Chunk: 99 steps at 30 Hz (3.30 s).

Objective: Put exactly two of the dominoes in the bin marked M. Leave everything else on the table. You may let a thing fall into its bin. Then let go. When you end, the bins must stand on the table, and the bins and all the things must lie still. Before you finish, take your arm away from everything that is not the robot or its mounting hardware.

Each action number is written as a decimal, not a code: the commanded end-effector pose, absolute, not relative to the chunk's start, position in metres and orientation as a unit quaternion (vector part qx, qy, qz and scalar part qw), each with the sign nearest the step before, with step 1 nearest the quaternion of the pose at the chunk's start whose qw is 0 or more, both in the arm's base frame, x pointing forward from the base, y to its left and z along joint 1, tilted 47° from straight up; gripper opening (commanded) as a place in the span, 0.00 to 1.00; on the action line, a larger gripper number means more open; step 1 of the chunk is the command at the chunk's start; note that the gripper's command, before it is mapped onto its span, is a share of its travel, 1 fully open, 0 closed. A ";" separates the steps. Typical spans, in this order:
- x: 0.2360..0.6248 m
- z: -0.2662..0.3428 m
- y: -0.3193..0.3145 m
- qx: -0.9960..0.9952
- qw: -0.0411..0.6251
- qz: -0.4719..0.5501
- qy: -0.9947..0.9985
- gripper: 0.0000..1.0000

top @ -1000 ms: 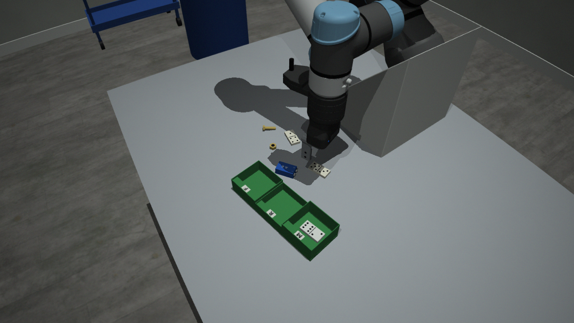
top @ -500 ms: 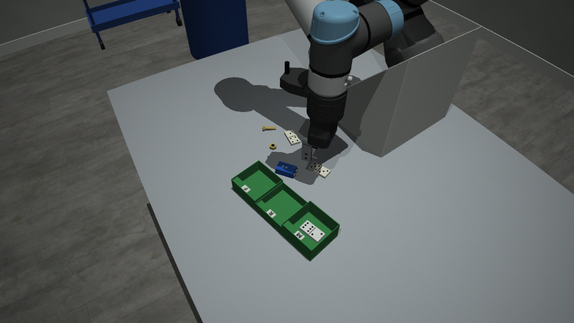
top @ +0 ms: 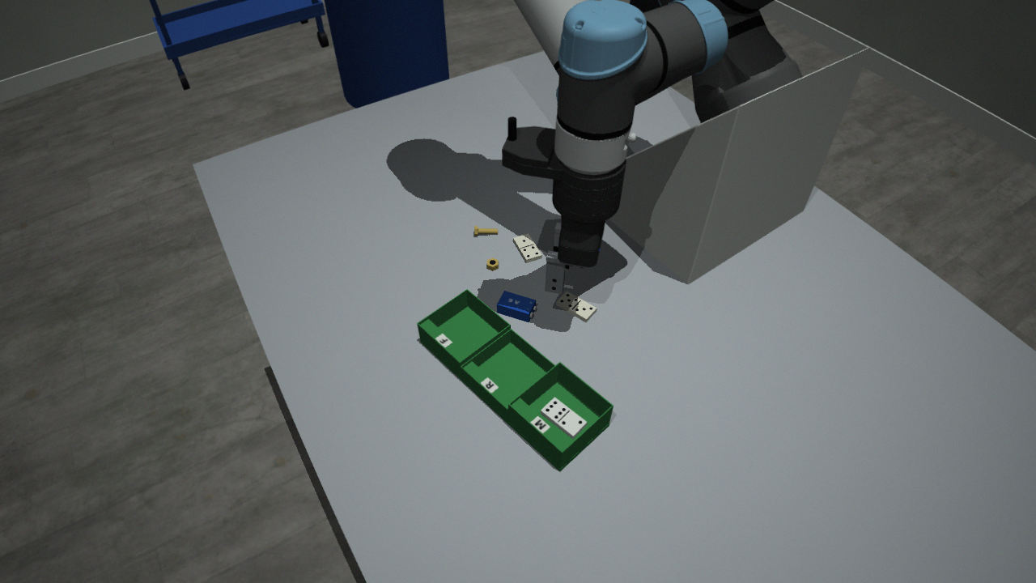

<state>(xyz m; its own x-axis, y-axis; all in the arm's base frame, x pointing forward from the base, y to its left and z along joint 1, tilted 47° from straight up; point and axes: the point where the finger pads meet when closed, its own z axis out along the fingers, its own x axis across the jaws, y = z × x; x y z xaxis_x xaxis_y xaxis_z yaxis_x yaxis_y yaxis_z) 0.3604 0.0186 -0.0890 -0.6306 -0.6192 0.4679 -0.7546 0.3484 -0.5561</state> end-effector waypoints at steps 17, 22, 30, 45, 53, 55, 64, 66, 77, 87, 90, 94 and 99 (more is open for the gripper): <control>0.365 -0.090 0.021 0.559 0.149 0.363 -0.730 0.79; 0.365 -0.091 0.022 0.581 0.161 0.358 -0.713 0.79; 0.366 -0.092 0.023 0.615 0.178 0.350 -0.684 0.79; 0.366 -0.093 0.024 0.674 0.209 0.333 -0.626 0.79; 0.366 -0.095 0.026 0.704 0.227 0.322 -0.591 0.79; 0.366 -0.095 0.026 0.704 0.227 0.322 -0.591 0.79; 0.366 -0.095 0.027 0.742 0.248 0.306 -0.543 0.79; 0.366 -0.095 0.027 0.747 0.250 0.303 -0.536 0.79; 0.364 -0.097 0.028 0.782 0.272 0.285 -0.483 0.79; 0.363 -0.098 0.029 0.810 0.289 0.268 -0.434 0.79; 0.363 -0.098 0.029 0.818 0.294 0.263 -0.419 0.79; 0.361 -0.099 0.029 0.828 0.301 0.255 -0.399 0.79; 0.361 -0.099 0.029 0.840 0.308 0.246 -0.374 0.79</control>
